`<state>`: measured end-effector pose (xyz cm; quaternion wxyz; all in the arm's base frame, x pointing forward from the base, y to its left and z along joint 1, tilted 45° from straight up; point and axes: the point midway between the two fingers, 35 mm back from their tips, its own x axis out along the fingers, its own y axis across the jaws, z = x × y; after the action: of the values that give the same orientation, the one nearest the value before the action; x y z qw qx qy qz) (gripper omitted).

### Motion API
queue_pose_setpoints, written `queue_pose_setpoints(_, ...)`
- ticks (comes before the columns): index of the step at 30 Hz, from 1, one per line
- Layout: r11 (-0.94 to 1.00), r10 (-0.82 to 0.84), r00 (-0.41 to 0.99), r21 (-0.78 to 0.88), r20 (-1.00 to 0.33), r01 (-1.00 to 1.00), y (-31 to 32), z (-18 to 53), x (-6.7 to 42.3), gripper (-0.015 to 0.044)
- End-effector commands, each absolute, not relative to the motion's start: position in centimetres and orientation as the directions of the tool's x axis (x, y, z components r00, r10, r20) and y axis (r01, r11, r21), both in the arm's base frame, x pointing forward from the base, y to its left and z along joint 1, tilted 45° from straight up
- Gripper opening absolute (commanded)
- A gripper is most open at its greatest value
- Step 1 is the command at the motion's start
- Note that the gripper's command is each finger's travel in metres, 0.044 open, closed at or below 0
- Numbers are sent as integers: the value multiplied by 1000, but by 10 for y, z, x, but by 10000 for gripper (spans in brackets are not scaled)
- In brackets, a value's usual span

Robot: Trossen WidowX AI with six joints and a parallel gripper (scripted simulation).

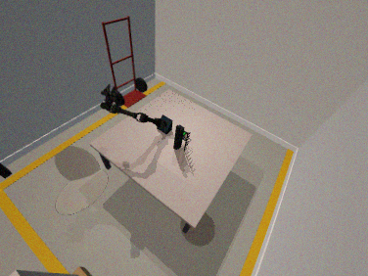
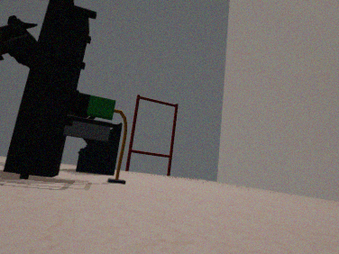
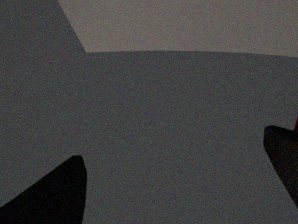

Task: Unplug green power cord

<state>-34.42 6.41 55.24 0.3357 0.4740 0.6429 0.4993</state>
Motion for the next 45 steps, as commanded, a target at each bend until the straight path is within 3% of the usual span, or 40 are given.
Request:
queue_pose_setpoints(1,52,944,-327,961,42,273,64,552,-344,374)
queue_pose_setpoints(9,19,881,-470,987,59,160,21,548,-357,164)
queue_pose_setpoints(28,-329,455,-887,941,83,-81,-156,524,-352,160)
queue_pose_setpoints(45,-689,-77,-996,720,45,86,-304,491,-271,160)
